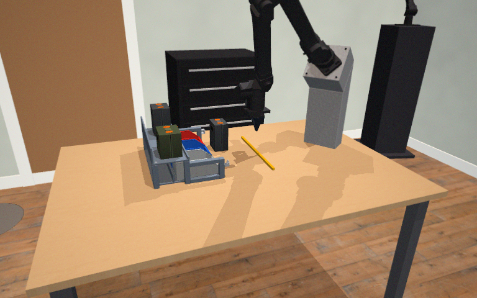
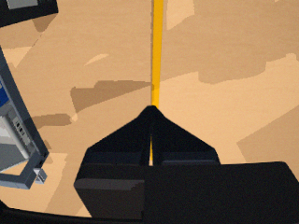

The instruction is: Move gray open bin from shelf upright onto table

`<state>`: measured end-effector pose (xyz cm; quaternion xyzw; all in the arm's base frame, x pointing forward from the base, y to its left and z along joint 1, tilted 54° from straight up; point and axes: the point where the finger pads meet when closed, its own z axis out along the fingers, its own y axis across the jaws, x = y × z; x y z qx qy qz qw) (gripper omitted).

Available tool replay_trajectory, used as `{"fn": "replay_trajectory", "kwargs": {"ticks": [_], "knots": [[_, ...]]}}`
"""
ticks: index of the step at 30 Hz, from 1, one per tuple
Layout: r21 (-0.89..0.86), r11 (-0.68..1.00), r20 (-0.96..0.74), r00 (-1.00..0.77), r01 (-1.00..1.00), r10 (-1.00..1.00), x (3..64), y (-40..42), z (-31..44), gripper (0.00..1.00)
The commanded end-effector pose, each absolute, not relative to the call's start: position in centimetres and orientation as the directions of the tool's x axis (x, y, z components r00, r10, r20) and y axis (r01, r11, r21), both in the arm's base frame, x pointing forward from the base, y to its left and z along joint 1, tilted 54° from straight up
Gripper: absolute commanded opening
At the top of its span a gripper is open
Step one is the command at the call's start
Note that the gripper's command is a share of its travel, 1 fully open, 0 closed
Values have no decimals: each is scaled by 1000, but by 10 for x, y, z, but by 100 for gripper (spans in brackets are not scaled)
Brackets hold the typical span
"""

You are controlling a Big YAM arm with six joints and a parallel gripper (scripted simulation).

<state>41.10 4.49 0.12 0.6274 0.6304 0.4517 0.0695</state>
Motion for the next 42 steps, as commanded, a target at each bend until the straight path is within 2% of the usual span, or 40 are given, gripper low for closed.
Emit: {"fn": "replay_trajectory", "kwargs": {"ticks": [1,42], "knots": [[643,-207,482,-180,737,858,396,36,0,0],[647,-210,482,-180,733,857,370,14,29,0]]}}
